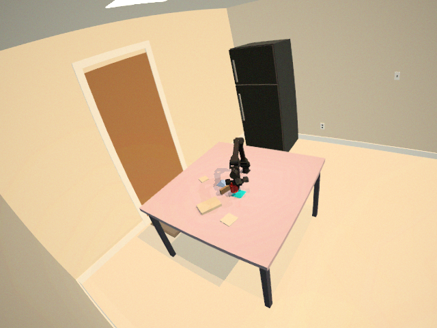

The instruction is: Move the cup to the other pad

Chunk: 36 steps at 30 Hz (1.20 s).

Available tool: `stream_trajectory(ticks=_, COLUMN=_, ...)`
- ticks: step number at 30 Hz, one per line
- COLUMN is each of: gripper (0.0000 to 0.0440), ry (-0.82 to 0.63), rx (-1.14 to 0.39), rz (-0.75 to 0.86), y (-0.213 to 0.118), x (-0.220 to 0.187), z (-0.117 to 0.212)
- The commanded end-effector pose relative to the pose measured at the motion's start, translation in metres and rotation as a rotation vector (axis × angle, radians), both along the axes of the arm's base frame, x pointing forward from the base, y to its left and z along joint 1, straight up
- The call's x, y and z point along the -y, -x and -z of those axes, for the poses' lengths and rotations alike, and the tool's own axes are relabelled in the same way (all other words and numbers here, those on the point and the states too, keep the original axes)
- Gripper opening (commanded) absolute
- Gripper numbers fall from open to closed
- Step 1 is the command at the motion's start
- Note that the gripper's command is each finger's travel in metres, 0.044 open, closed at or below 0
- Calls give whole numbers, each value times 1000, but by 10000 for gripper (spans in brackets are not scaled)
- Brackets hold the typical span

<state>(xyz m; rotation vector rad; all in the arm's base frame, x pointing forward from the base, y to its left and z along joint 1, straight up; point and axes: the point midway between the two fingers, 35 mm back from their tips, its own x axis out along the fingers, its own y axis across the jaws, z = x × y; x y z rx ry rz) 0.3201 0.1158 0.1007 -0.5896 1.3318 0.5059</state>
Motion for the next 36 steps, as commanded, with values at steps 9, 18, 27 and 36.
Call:
stream_trajectory(ticks=9, gripper=7, ry=24, rx=-31, rz=9, y=17, x=-8, z=34)
stream_trajectory(ticks=18, gripper=65, ry=7, rx=-11, rz=16, y=19, x=-9, z=39)
stream_trajectory(ticks=27, gripper=142, ry=-56, rx=49, rz=19, y=15, x=-13, z=21)
stream_trajectory(ticks=36, gripper=180, ry=-97, rx=71, rz=13, y=24, x=-11, z=6)
